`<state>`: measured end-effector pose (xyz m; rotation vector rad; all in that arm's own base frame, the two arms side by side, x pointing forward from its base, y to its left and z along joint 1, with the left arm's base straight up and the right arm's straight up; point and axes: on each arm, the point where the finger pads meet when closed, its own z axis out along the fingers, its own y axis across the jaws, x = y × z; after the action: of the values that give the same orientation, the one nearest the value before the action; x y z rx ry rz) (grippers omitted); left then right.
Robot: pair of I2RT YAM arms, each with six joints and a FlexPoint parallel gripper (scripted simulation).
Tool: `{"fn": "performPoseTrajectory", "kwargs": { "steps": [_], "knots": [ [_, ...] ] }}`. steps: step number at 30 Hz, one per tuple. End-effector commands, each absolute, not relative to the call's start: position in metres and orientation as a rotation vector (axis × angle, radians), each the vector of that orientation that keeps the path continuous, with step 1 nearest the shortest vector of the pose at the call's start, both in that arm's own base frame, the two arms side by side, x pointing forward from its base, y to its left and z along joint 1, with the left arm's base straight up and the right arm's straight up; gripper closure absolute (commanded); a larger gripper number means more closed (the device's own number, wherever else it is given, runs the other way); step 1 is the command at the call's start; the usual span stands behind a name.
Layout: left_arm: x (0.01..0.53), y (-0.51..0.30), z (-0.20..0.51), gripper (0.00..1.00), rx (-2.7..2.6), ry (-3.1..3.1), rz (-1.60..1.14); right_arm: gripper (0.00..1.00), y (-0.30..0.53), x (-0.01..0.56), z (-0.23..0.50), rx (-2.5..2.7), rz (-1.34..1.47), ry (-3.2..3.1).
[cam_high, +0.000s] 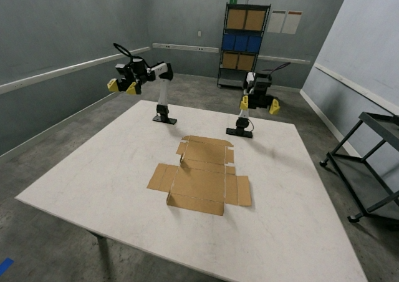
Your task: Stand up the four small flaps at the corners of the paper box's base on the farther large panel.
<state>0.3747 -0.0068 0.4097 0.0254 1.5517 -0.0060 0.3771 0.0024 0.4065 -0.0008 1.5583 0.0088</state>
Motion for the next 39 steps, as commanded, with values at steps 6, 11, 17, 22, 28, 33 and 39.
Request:
{"fn": "performPoseTrajectory", "kwargs": {
  "steps": [6,11,17,22,28,33,39],
  "knots": [
    [0.373,-0.006,0.414,0.0,0.022,1.54,-0.006,0.0,0.003,0.376,0.412,-0.002,0.009,1.545],
    [0.373,-0.006,0.414,0.0,0.022,1.54,-0.006,0.0,0.003,0.376,0.412,-0.002,0.009,1.545],
    [0.373,-0.006,0.414,0.0,0.022,1.54,-0.006,0.0,0.003,0.376,0.412,-0.002,0.009,1.545],
    [0.376,-0.012,0.376,0.23,0.001,1.742,-0.026,0.23,0.034,0.379,0.386,-0.007,0.032,1.747],
    [0.376,-0.017,0.325,0.23,-0.013,1.982,-0.043,0.23,0.071,0.38,0.351,-0.025,0.056,1.987],
    [0.377,-0.024,0.291,0.23,-0.016,2.142,-0.075,0.23,0.096,0.381,0.327,-0.038,0.072,2.147],
    [0.377,-0.028,0.249,0.23,-0.037,2.343,-0.094,0.23,0.13,0.381,0.296,-0.064,0.113,2.353]
  ]
}}
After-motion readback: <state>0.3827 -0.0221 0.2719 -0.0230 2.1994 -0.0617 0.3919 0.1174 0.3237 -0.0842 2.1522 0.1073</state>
